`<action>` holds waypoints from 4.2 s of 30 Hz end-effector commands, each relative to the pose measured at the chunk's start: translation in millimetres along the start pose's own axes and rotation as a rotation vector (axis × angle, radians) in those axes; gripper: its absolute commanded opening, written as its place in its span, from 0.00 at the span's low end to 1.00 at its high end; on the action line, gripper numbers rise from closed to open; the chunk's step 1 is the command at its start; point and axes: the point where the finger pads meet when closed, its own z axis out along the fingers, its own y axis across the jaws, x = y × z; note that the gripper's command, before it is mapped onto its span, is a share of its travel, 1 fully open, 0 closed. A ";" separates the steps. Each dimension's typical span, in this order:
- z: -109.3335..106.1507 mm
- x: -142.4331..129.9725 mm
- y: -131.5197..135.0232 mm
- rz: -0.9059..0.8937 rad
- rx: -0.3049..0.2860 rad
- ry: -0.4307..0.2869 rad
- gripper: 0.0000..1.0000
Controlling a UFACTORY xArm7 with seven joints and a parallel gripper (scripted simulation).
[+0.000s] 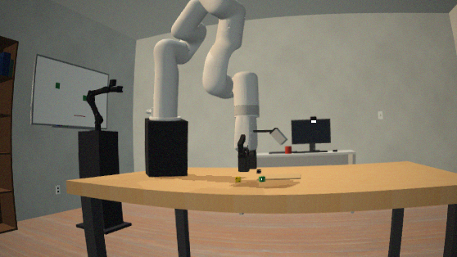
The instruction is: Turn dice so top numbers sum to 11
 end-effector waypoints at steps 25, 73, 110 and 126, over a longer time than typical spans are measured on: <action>-0.8 66.8 -10.0 0.000 -0.001 0.003 1.00; -0.9 73.7 -11.5 0.000 -0.001 0.003 1.00; -0.6 21.1 -211.2 0.000 -0.001 0.003 1.00; -0.5 5.7 -269.8 0.000 -0.001 0.003 1.00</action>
